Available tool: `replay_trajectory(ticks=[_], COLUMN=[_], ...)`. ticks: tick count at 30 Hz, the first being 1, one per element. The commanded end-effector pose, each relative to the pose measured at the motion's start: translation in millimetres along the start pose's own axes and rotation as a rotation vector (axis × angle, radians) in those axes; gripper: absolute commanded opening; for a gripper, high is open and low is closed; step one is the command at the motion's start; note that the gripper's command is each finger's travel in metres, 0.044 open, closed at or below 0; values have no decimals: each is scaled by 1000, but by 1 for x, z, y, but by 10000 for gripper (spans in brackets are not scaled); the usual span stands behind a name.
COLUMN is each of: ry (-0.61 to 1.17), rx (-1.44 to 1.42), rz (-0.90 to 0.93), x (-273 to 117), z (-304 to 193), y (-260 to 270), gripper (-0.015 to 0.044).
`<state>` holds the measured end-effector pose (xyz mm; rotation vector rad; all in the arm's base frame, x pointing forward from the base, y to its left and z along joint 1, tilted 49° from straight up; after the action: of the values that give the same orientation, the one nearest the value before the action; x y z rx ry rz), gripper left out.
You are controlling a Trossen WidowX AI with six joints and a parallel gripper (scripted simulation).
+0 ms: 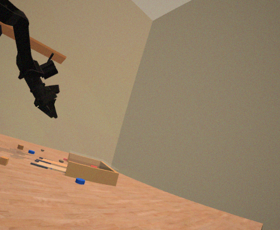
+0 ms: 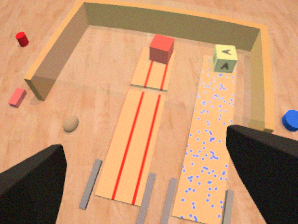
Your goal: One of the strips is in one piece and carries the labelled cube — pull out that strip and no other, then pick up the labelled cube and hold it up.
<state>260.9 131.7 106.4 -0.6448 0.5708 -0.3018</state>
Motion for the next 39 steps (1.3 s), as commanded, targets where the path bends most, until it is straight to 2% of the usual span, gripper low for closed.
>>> replay_trajectory(ticks=[1,10,14,16,39], ry=[148,603,796,829,829], rx=[62,254,340,354,354], rz=[-27,-197,-316,-340,-339], x=[27,94,116,119,125], z=[10,18,16,15,9], y=[-2,-34,-58,-63,-64], gripper=[242,6,0,0,0])
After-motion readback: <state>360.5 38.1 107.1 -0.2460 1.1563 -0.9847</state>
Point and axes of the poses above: the point midway between the two fingers, 35 mm back from their tips, its own x axis out along the fingers, its own y axis across the jaws, z = x × y, the point moved 8 cm from there along -x, back along the fingers, and after that the axes turned 10 degrees about x, right-handed, at the moved point
